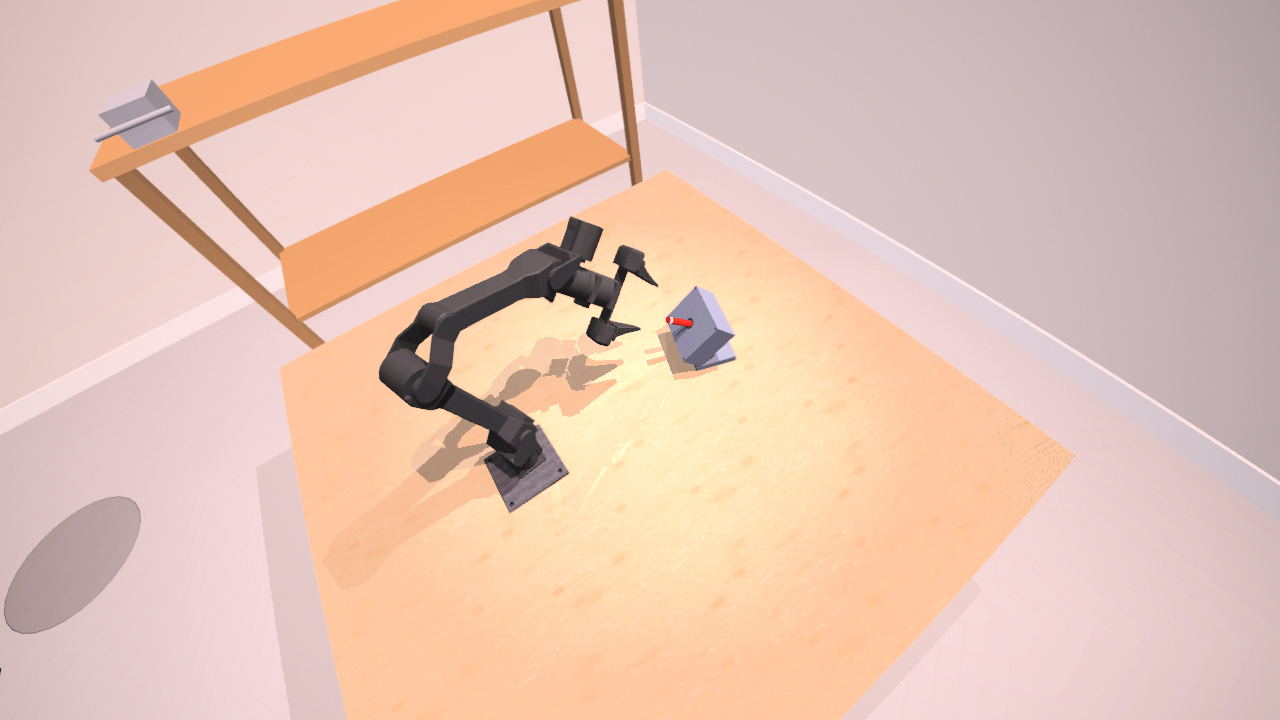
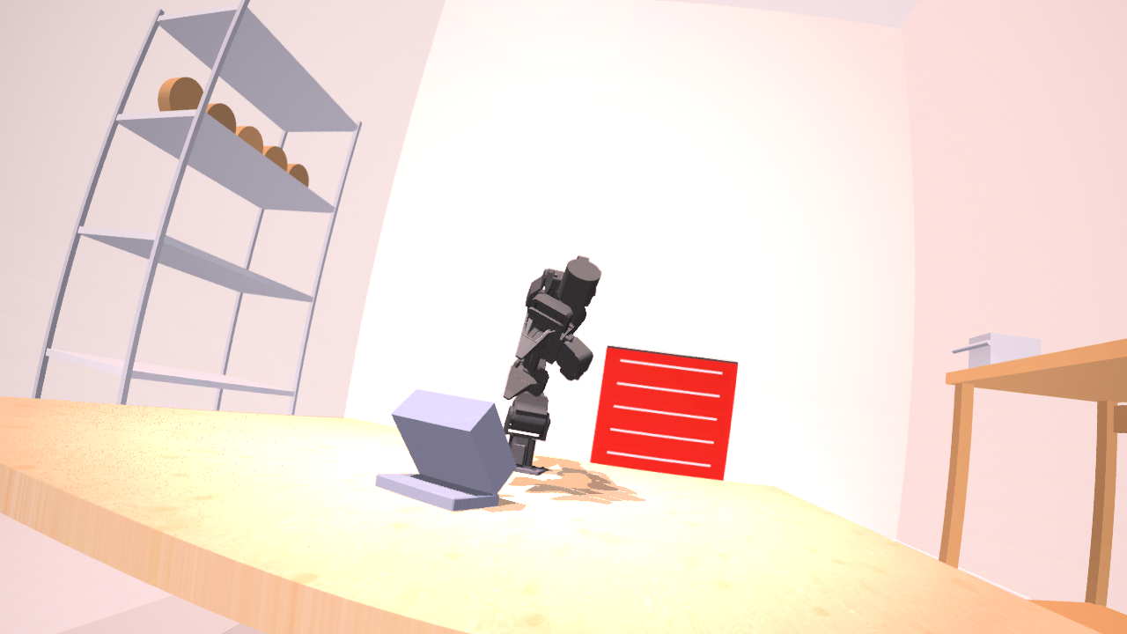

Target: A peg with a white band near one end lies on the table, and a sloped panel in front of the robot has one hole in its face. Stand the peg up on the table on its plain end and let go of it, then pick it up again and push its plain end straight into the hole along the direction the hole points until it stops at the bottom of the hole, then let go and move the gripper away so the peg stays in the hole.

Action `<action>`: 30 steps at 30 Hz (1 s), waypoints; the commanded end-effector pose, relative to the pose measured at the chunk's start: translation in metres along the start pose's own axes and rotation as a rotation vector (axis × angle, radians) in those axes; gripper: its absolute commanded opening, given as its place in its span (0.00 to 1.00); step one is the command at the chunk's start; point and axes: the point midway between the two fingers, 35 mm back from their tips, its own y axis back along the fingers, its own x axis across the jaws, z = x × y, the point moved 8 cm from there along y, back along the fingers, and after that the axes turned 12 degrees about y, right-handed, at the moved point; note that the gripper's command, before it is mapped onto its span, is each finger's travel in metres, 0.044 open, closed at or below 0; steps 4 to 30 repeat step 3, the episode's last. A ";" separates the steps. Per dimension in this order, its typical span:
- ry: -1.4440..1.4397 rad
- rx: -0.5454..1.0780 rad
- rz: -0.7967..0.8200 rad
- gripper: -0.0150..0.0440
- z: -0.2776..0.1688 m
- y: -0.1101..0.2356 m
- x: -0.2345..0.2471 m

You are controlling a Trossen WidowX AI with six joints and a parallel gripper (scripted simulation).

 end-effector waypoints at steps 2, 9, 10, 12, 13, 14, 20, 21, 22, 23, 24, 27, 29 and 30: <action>-0.006 0.002 -0.003 1.00 -0.001 0.006 -0.001; -0.006 0.002 -0.003 1.00 -0.001 0.006 -0.001; -0.006 0.002 -0.003 1.00 -0.001 0.006 -0.001; -0.006 0.002 -0.003 1.00 -0.001 0.006 -0.001; -0.006 0.002 -0.003 1.00 -0.001 0.006 -0.001; -0.006 0.002 -0.003 1.00 -0.001 0.006 -0.001; -0.006 0.002 -0.003 1.00 -0.001 0.006 -0.001; -0.006 0.002 -0.003 1.00 -0.001 0.006 -0.001; -0.006 0.002 -0.003 1.00 -0.001 0.006 -0.001; -0.006 0.002 -0.003 1.00 -0.001 0.006 -0.001; -0.006 0.002 -0.003 1.00 -0.001 0.006 -0.001; -0.006 0.002 -0.003 1.00 -0.001 0.006 -0.001; -0.006 0.002 -0.003 1.00 -0.001 0.006 -0.001; -0.006 0.002 -0.003 1.00 -0.001 0.006 -0.001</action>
